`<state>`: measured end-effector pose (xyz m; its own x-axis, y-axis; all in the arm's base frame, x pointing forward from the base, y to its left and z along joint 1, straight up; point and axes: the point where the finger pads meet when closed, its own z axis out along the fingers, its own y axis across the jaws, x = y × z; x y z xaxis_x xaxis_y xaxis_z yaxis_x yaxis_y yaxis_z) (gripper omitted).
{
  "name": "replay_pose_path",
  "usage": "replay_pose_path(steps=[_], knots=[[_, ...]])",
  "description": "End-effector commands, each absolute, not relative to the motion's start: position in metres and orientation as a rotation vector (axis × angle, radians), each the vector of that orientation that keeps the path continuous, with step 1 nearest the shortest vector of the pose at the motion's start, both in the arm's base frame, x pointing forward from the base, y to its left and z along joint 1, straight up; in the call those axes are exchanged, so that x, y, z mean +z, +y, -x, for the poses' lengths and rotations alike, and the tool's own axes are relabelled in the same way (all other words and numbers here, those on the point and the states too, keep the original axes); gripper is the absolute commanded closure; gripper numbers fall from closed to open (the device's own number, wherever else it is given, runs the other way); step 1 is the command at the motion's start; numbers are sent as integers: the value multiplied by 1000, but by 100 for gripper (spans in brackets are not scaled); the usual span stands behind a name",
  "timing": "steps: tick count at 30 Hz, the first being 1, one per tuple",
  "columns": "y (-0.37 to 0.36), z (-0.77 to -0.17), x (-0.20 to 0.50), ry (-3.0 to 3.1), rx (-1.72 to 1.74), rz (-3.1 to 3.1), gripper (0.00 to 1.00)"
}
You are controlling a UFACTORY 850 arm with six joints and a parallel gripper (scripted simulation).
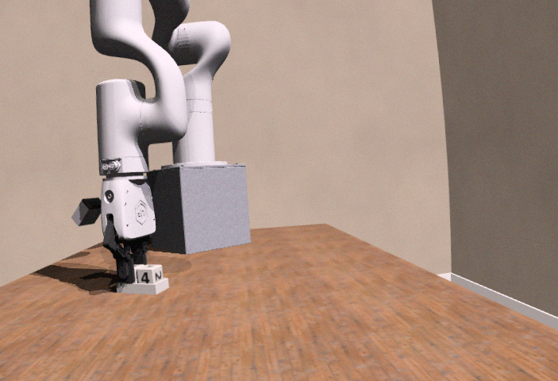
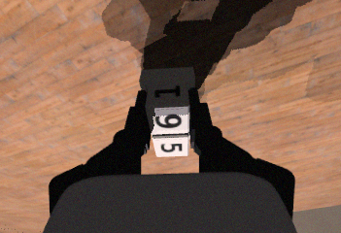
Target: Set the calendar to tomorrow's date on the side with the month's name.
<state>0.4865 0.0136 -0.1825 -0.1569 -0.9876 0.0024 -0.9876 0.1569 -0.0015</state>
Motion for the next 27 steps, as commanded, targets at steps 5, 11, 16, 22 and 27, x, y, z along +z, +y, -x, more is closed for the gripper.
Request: replay_pose_path(steps=[5, 11, 16, 22, 27], knots=[[14, -487, -182, -2390, 6, -2040, 71], [14, -487, -182, -2390, 6, -2040, 71], [14, -487, -182, -2390, 6, -2040, 71], [14, -487, -177, -2390, 6, -2040, 71], [14, -487, -140, -2390, 5, -2040, 71]])
